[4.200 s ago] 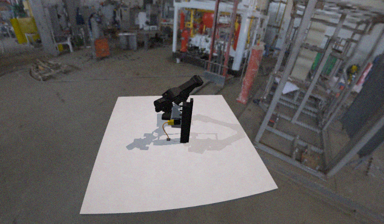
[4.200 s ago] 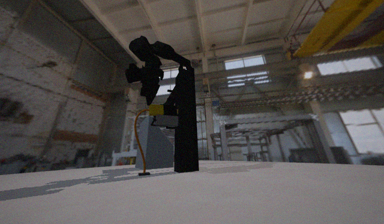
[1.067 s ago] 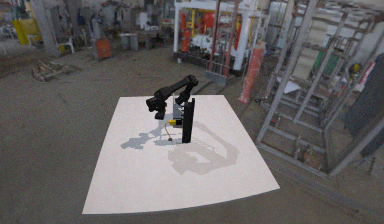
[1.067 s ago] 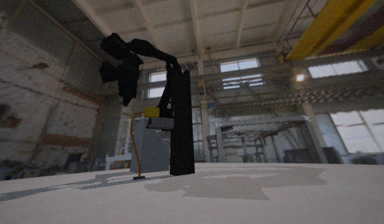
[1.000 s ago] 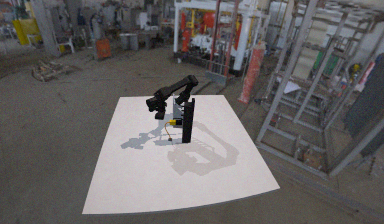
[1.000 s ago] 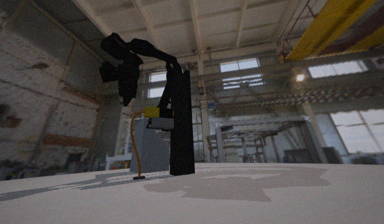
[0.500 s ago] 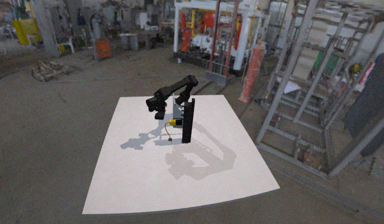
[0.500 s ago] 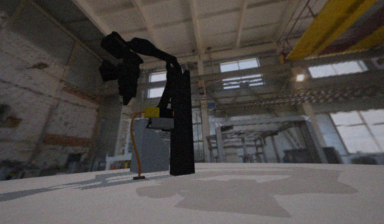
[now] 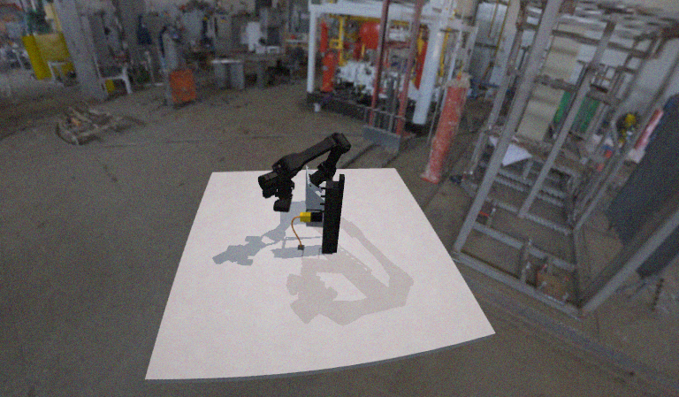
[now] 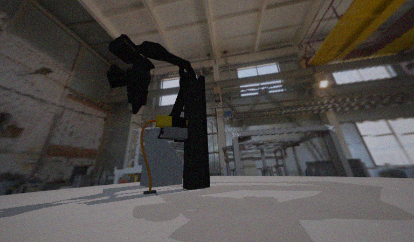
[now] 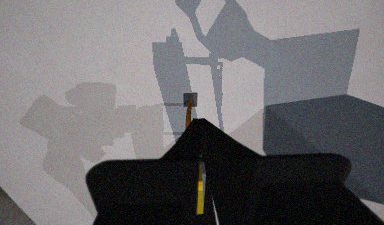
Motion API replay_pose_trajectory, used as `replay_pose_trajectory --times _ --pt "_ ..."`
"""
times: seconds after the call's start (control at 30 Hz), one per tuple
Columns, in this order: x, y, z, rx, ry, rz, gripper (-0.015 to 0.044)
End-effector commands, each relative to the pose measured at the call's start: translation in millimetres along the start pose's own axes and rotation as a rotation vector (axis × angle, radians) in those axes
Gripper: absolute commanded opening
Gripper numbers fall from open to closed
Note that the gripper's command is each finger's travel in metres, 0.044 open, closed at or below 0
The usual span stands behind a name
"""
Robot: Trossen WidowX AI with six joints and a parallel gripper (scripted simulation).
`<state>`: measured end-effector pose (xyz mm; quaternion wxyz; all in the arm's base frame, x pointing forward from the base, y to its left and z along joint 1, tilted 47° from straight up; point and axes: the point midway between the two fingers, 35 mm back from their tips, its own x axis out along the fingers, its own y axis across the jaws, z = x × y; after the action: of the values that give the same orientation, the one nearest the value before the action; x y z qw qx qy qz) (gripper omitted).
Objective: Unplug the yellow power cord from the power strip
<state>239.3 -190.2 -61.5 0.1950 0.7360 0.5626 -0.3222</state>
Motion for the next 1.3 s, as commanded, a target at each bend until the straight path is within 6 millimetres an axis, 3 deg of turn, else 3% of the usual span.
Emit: replay_pose_trajectory --times 0.0,0.8,1.0,1.27 --pt "3.0 -4.7 -0.4 0.001 0.002 -0.008 0.0" --pt "-0.1 0.0 -0.4 0.001 0.002 -0.008 0.0" --pt "2.3 -3.2 -1.4 0.007 0.008 -0.009 0.0158" --pt "2.3 -3.2 -1.4 0.007 0.008 -0.009 0.016"
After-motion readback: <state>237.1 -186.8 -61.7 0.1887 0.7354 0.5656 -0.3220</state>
